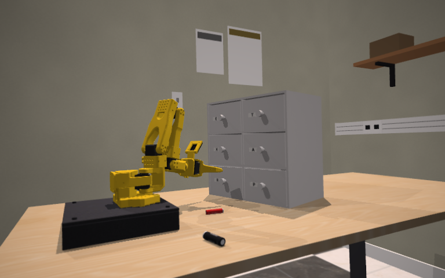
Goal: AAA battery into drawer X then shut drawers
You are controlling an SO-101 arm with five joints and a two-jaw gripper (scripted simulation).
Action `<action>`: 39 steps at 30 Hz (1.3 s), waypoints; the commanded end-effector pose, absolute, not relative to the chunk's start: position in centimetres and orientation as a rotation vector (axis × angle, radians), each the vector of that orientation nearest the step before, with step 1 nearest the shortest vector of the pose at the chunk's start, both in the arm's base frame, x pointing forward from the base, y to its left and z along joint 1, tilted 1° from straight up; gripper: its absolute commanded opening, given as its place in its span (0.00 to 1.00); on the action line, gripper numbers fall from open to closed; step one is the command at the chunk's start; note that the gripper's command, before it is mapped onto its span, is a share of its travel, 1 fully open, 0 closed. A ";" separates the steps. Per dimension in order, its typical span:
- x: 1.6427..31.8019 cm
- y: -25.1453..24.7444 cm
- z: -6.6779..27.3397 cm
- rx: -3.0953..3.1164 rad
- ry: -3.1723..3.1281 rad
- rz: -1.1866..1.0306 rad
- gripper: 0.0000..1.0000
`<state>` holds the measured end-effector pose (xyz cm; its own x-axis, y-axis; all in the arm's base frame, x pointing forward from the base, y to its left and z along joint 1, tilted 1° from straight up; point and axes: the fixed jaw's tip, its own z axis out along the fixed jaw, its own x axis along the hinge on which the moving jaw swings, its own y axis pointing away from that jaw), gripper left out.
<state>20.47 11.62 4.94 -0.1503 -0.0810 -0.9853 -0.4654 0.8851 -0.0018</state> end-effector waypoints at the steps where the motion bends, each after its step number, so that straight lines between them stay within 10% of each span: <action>1: 20.4 11.9 5.2 -0.428 1.694 0.365 0.50; 39: 24.6 2.8 11.2 -0.056 1.594 0.070 0.50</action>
